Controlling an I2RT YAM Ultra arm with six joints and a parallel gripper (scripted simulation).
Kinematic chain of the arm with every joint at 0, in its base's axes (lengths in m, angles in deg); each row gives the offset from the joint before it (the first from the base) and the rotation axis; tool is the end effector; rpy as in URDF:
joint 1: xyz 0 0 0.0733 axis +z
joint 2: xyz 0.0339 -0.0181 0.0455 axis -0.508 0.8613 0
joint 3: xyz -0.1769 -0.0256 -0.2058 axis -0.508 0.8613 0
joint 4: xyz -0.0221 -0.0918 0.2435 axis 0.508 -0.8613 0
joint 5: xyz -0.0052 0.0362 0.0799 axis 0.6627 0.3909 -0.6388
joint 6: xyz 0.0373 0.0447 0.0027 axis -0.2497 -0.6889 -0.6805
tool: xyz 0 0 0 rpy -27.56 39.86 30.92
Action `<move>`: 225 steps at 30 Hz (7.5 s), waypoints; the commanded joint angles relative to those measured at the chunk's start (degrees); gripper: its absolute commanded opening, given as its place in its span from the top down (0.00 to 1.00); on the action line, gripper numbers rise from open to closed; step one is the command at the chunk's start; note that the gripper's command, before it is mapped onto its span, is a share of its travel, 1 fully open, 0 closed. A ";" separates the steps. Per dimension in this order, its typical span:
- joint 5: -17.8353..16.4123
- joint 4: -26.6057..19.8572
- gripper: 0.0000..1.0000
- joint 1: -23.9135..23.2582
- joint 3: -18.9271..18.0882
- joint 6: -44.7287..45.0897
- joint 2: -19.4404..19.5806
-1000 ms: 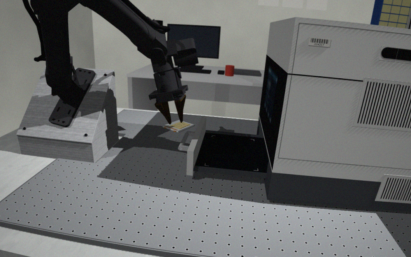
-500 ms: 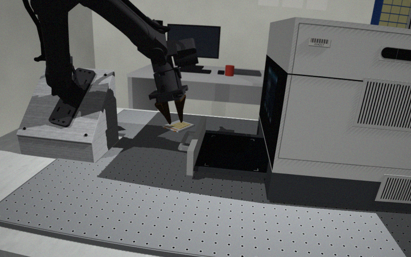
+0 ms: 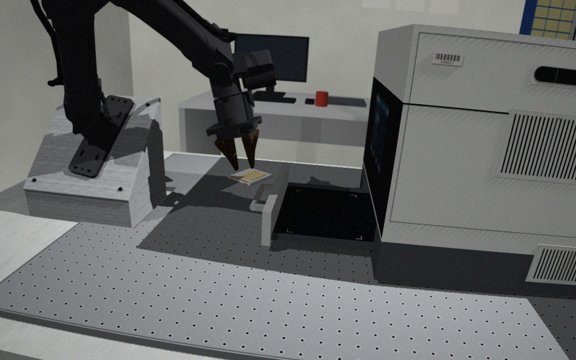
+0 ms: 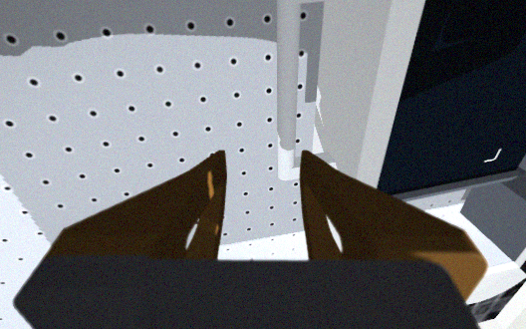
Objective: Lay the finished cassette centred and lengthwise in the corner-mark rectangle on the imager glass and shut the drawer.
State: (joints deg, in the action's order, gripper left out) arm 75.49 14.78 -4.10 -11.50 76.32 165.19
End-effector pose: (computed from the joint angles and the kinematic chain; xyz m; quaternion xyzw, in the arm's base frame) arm 0.2787 0.1050 0.0723 0.7098 -0.5768 0.3716 0.1593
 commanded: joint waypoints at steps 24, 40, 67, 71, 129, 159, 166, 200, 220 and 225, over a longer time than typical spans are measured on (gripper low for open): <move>-3.99 -35.84 0.65 14.26 -12.25 -71.47 -1.26; -7.69 -41.98 0.65 12.50 -17.84 -99.76 2.22; -3.73 -35.41 0.65 6.36 -16.96 -94.75 5.12; -1.71 -31.31 0.65 4.14 -16.46 -84.80 8.76; -0.92 5.20 0.65 -0.54 0.21 6.34 -1.39; -0.93 4.99 0.65 -0.52 0.13 6.17 -1.38; -0.93 4.99 0.65 -0.52 0.13 6.17 -1.38; -1.65 16.30 0.65 -6.03 2.75 13.45 4.93; -2.32 23.13 0.65 -8.08 2.91 17.85 8.14; -2.54 24.96 0.65 -10.08 3.00 19.02 9.12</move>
State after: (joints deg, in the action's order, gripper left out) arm 74.02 37.46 -14.04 -9.03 94.01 173.41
